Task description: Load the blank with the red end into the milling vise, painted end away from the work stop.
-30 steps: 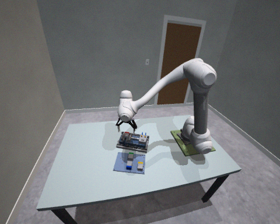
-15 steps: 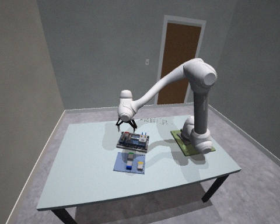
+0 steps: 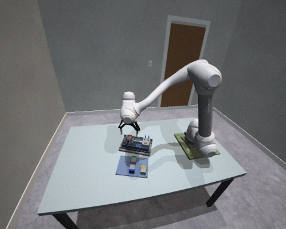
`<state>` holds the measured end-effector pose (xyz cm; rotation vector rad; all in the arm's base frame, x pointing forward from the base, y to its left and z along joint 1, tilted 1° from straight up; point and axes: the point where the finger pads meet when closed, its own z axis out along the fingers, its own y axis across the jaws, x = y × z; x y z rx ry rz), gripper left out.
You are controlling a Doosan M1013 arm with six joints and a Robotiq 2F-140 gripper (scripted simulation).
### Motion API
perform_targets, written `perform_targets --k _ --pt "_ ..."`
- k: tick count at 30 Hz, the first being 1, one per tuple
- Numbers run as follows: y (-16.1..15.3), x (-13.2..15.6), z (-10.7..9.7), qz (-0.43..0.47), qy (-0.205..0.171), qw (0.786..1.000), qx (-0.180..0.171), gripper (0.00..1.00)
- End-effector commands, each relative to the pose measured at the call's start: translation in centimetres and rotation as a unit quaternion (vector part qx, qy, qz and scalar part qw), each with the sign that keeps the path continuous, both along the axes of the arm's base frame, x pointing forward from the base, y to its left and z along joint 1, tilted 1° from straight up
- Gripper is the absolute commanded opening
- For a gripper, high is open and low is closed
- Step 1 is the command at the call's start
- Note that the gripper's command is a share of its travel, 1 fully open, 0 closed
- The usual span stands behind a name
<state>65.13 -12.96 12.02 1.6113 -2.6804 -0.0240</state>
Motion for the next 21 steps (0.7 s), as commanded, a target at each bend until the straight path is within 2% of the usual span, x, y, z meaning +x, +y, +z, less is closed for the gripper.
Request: perform_targets --k 1,21 --pt "0.00 0.00 0.13 0.000 0.000 1.000 0.000 1.00" --pt "0.00 0.01 0.56 0.000 0.000 1.000 0.000 1.00"
